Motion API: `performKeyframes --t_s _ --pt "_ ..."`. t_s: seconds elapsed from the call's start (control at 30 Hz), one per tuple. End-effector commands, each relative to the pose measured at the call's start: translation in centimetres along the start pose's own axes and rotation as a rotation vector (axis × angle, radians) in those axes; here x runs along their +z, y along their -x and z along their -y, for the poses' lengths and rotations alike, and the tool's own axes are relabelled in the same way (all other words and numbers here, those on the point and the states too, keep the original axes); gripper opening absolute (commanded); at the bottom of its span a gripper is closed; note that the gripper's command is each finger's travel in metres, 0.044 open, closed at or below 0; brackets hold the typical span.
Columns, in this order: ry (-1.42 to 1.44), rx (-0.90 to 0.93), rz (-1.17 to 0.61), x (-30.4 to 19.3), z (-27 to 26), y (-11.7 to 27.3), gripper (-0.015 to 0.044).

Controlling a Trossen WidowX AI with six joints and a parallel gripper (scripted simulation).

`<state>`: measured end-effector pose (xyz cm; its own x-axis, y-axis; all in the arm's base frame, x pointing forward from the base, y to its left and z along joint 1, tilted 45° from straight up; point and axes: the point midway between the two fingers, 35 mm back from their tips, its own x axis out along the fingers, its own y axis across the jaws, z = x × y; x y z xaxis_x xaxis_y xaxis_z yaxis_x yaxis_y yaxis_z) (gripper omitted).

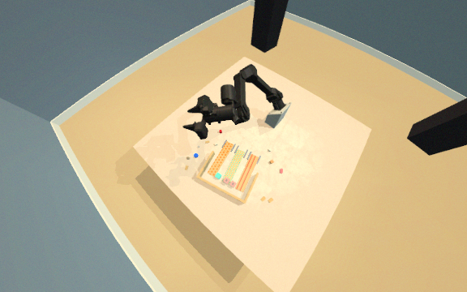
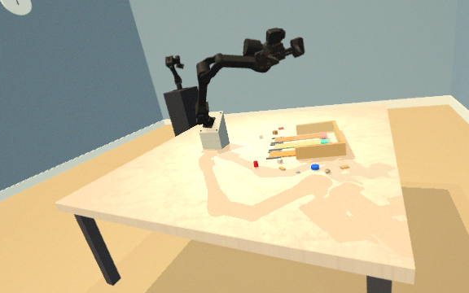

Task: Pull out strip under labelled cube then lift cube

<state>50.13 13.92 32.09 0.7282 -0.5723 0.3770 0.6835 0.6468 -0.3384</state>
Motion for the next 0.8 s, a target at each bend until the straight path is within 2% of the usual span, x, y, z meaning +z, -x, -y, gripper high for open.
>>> performKeyframes --t_s 0.0,0.17,0.4,0.77 --pt "0.003 0.006 -0.001 -0.1 -0.1 0.1 0.0400" --pt "0.072 0.158 -0.034 -2.1 -1.3 2.8 0.0400" --pt "0.188 0.394 -0.123 -7.3 -1.6 8.5 0.0400" --pt "0.401 0.699 -0.348 -19.2 3.6 19.0 0.0400"
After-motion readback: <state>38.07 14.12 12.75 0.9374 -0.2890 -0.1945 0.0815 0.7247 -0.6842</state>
